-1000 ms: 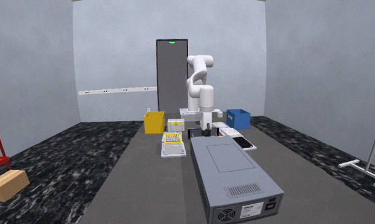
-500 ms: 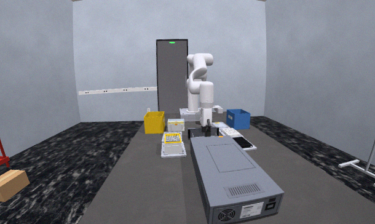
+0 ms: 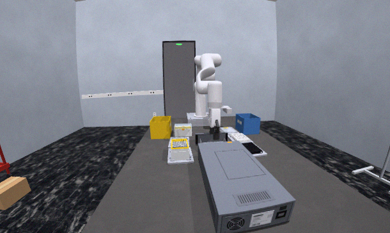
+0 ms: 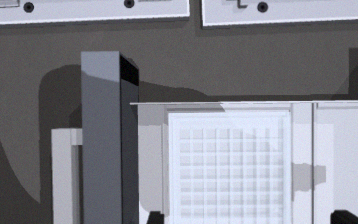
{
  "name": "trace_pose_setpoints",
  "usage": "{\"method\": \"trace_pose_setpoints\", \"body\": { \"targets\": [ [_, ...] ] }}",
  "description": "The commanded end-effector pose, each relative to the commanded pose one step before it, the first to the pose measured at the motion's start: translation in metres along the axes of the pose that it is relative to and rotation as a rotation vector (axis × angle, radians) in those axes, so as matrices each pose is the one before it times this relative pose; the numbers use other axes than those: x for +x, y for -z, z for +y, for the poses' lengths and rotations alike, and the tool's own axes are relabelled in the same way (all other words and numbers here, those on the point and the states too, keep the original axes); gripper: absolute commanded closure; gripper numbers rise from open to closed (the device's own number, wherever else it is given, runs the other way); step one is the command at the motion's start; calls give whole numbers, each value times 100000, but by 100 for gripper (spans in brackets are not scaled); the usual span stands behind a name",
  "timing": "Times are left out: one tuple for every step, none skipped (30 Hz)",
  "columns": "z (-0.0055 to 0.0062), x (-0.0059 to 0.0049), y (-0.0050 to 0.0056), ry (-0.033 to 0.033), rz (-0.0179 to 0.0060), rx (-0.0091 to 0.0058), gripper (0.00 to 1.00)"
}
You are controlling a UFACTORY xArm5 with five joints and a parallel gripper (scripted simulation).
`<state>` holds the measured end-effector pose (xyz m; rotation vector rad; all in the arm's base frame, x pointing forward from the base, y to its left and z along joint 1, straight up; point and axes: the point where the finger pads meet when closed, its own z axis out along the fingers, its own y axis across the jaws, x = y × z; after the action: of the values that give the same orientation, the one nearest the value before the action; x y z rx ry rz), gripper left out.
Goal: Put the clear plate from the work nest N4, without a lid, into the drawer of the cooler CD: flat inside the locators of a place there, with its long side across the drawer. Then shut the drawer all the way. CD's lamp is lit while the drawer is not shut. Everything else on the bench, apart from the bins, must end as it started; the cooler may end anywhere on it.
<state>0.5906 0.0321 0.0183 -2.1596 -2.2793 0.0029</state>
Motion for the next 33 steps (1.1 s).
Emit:
{"method": "trace_pose_setpoints", "body": {
  "targets": [
    [226,0,948,0,2,-689,0],
    [0,0,167,0,0,0,0],
    [0,0,167,0,0,0,0],
    [0,0,167,0,0,0,0],
    [0,0,167,0,0,0,0],
    [0,0,167,0,0,0,0],
    [0,0,167,0,0,0,0],
    [0,0,167,0,0,0,0],
    [0,0,167,0,0,0,0],
    [0,0,167,0,0,0,0],
    [0,0,0,0,0,0,0],
    [0,0,0,0,0,0,0],
    [0,0,161,0,0,-2,0],
    [0,0,166,0,0,-1,0],
    [0,0,165,0,0,-1,0],
    [2,0,176,0,0,3,0],
    [0,0,167,0,0,0,0],
    [0,0,167,0,0,0,0],
    [0,0,167,0,0,0,0],
    [0,0,167,0,0,0,0],
    [0,0,167,0,0,0,0],
    [0,0,167,0,0,0,0],
    [0,0,167,0,0,0,0],
    [0,0,167,0,0,0,0],
    [0,0,167,0,0,0,0],
    [0,0,167,0,0,0,0],
    [0,0,167,0,0,0,0],
    [0,0,0,0,0,0,0],
    [0,0,0,0,0,0,0],
    [-1,0,161,0,0,-3,0],
    [0,0,166,0,0,-1,0],
    [3,0,175,0,0,3,0],
    [0,0,167,0,0,0,0]
  ]
}}
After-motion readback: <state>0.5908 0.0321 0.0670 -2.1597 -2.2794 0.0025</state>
